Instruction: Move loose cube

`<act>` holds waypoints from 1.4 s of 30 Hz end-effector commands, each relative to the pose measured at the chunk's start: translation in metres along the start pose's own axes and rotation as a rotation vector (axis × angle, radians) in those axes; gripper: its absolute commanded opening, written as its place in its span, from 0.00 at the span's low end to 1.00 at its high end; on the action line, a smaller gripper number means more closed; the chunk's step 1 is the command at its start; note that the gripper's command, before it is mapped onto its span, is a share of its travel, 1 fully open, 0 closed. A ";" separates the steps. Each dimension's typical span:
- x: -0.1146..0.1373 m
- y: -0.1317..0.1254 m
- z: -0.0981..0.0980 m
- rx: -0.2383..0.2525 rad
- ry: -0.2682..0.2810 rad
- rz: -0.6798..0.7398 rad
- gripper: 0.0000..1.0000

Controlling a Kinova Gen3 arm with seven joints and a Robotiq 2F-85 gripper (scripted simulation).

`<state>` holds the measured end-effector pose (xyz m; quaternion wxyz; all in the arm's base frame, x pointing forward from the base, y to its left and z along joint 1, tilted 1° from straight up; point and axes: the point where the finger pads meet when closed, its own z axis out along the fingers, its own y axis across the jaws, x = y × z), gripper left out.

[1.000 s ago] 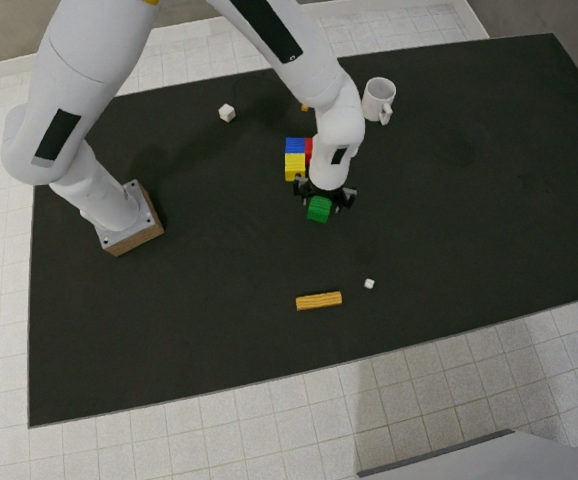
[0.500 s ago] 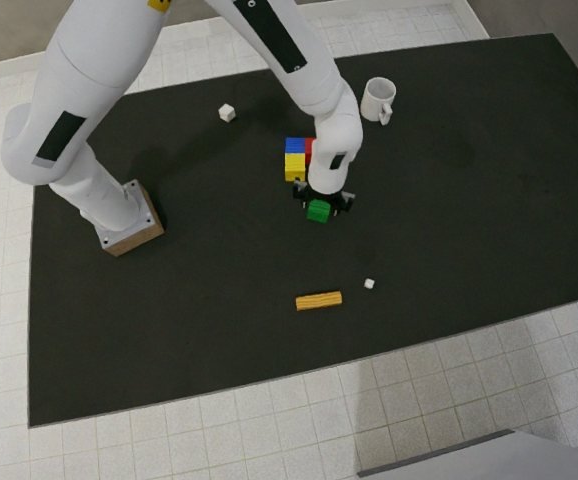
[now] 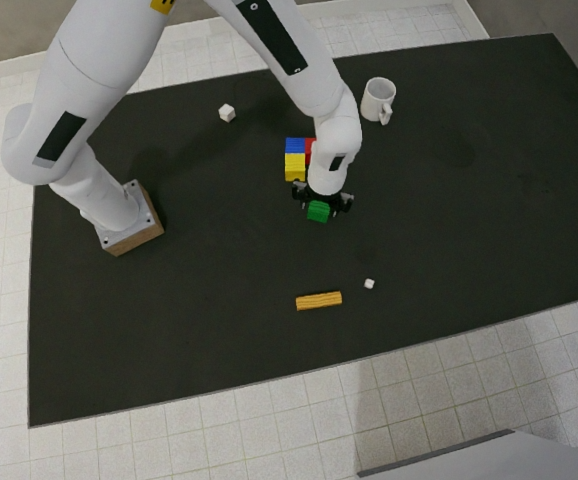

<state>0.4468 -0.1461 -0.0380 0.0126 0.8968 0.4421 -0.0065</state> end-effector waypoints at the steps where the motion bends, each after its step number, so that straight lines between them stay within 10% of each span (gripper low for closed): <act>1: 0.002 0.002 0.000 -0.005 0.006 -0.002 0.80; 30: 0.002 0.002 0.000 -0.005 0.006 -0.002 0.80; 31: 0.002 0.002 0.000 -0.005 0.006 -0.002 0.10; 42: 0.002 0.001 0.001 -0.004 0.005 -0.002 0.10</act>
